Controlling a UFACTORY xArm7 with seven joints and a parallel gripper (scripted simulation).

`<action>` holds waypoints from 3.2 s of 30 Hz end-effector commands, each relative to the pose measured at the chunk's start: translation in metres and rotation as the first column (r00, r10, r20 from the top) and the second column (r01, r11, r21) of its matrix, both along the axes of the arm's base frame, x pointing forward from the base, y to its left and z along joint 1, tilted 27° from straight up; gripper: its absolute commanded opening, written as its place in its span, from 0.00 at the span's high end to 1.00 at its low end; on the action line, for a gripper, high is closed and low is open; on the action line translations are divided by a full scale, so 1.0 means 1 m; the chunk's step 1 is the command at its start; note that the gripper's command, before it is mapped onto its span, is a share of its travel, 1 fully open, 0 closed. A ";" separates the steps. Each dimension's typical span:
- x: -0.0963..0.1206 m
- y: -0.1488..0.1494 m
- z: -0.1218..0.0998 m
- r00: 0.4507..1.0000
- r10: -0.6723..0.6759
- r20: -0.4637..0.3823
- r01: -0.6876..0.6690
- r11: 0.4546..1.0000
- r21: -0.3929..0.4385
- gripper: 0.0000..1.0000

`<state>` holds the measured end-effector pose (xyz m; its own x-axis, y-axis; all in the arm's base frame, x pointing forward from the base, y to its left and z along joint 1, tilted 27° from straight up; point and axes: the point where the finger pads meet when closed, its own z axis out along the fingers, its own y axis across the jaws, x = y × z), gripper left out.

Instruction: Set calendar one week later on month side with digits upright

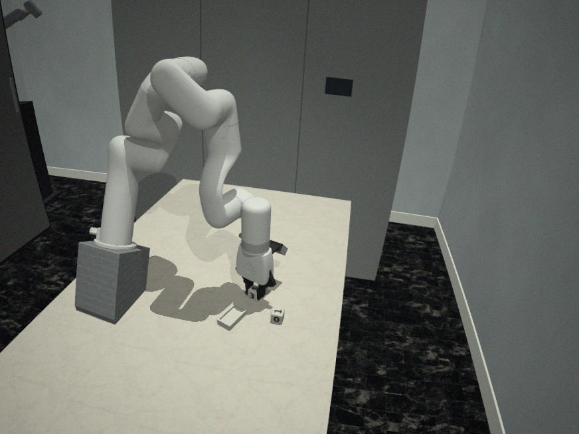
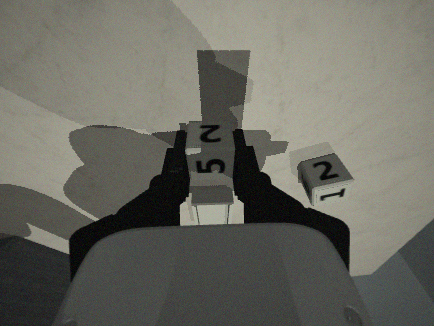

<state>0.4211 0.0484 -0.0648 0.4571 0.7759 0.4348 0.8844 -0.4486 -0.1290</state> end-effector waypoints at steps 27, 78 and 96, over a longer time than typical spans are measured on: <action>0.001 -0.001 0.001 1.000 -0.002 0.003 0.002 1.000 -0.001 0.71; 0.001 -0.001 0.001 1.000 -0.002 0.003 0.002 1.000 -0.001 0.51; -0.001 -0.013 0.025 1.000 -0.002 0.003 0.002 1.000 -0.001 0.51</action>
<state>0.4200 0.0441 -0.0561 0.4571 0.7762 0.4343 0.8844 -0.4483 -0.1295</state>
